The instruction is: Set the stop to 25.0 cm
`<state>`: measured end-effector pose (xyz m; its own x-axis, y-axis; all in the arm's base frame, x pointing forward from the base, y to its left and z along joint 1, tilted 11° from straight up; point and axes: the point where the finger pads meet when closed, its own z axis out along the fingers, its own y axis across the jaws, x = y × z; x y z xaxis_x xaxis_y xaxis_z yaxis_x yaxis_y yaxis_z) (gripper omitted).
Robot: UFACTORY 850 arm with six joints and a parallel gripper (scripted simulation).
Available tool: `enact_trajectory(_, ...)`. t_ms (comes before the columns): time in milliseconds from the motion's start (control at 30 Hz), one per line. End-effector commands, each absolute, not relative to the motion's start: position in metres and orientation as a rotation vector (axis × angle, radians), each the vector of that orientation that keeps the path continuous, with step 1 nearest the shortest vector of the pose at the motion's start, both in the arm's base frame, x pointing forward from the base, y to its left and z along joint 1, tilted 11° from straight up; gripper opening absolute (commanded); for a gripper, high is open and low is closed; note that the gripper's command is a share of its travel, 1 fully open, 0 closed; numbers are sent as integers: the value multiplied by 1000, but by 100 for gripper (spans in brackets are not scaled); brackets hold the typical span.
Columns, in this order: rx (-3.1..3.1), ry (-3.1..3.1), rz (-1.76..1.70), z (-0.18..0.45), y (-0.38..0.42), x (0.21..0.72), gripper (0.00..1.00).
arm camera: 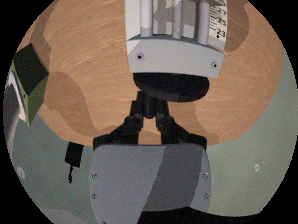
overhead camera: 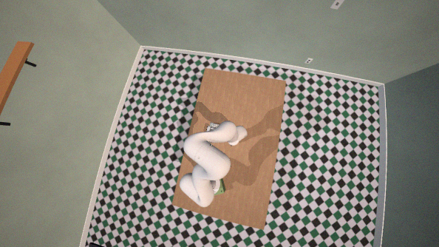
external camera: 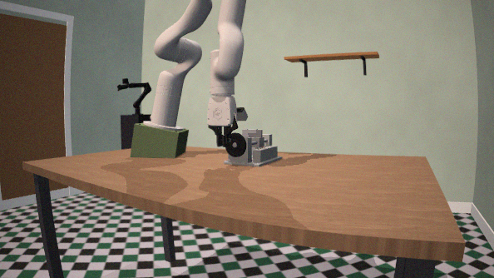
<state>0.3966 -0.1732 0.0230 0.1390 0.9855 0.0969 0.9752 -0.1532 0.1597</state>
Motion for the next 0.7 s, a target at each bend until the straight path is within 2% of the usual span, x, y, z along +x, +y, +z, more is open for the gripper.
enact_trajectory(0, 2321, 2000, 275, 19, -173, 395, 6)
enact_trajectory(667, 2321, 2000, 275, 0, -171, 397, 6)
